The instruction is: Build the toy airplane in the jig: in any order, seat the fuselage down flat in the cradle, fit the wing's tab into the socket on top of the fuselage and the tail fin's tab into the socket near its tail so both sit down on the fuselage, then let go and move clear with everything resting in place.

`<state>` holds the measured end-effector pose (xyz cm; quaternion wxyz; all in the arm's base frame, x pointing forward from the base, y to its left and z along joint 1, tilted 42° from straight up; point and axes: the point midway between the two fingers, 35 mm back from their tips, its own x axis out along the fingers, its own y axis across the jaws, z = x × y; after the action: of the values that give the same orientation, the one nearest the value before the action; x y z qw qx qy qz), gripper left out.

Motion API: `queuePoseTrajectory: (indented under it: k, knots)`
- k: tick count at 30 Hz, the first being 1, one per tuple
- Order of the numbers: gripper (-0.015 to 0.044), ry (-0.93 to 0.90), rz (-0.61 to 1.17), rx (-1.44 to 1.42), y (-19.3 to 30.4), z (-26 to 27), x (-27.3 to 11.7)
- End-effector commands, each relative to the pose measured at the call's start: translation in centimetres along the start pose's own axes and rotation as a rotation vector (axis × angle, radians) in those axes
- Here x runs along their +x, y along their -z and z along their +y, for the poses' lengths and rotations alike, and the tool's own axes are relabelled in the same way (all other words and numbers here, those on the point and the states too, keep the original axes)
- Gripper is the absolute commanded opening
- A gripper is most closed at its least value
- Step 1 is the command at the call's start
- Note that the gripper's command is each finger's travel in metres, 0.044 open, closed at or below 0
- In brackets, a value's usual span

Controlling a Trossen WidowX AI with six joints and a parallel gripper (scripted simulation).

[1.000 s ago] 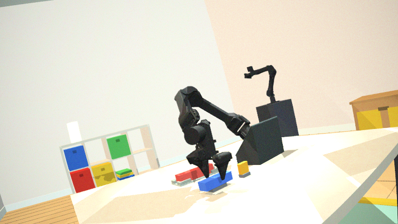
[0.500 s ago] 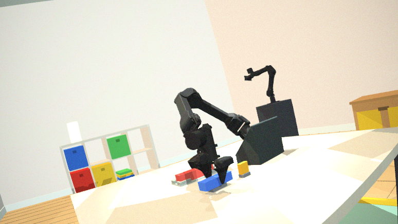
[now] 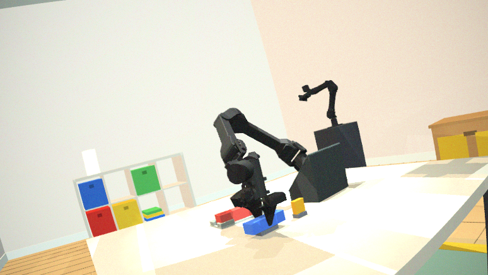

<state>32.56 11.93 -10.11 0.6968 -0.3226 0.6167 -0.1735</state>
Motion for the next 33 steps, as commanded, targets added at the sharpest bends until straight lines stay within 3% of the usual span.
queuePoseTrajectory:
  k: [1,2,33]
  knots:
    - [0.0019,-0.005,0.004,-0.012,-0.1,-0.1,-0.6]
    - [0.0,-0.007,0.007,-0.015,-0.1,-0.1,-0.9]
    - [0.0,-0.006,0.0,-0.006,-0.3,0.2,-10.6]
